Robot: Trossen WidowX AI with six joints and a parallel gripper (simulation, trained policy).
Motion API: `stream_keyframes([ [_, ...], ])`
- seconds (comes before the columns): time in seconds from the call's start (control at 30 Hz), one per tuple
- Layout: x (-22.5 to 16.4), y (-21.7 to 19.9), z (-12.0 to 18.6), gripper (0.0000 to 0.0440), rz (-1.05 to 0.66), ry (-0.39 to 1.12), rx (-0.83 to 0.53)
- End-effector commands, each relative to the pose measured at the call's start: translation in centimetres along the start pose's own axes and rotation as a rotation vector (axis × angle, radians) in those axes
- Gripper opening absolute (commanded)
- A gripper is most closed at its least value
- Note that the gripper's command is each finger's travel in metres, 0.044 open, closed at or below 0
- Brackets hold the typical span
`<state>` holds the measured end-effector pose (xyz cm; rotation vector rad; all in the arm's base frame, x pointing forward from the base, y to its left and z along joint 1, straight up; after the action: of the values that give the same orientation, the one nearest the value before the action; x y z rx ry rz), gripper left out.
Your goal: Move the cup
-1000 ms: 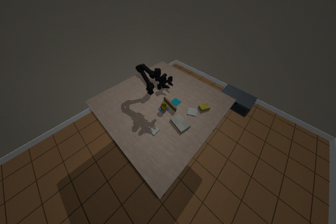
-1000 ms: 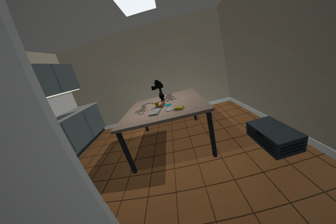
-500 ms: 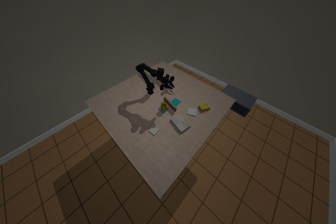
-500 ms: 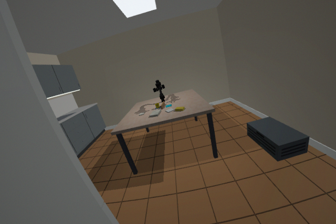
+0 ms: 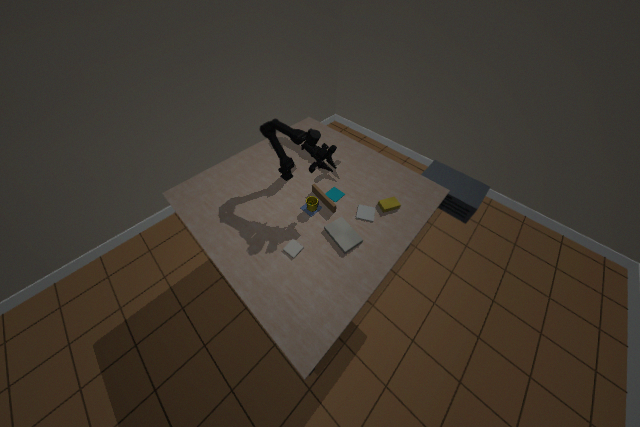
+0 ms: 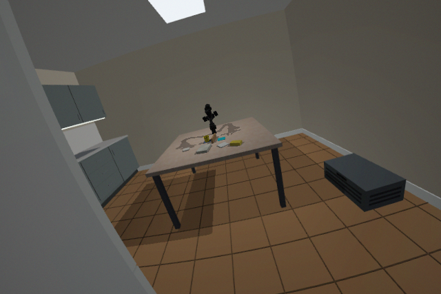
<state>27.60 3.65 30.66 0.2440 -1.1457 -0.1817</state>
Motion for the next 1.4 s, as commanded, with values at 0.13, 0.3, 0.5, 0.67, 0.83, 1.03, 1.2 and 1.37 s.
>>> stream_keyframes([
  [0.13, 0.1, 0.7, -0.6, 0.0104, -0.042, 0.097, -0.02],
  [0.3, -0.2, 1.0, -1.0, 0.0104, -0.063, 0.173, -0.042],
  [0.5, -0.5, 1.3, -1.6, 0.0108, -0.077, 0.263, -0.075],
  [0.67, -0.8, 1.3, -2.0, 0.0115, -0.08, 0.337, -0.107],
  [0.83, -1.1, 1.3, -2.5, 0.0122, -0.076, 0.41, -0.14],
  [1.03, -1.5, 1.1, -2.9, 0.0129, -0.065, 0.496, -0.181],
  [1.2, -1.7, 0.8, -3.2, 0.0133, -0.052, 0.566, -0.215],
  [1.37, -2.0, 0.3, -3.5, 0.0135, -0.035, 0.635, -0.248],
])
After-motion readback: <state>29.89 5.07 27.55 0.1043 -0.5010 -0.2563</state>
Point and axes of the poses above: the point midway between the two fingers, 35 mm back from their tips, its own z axis back along the fingers, its own y axis across the jaws, x = y × z, the point moved 6 cm from there along z, back along the fingers, and after that the axes turned 3 degrees about -z, right-handed, at the moved point
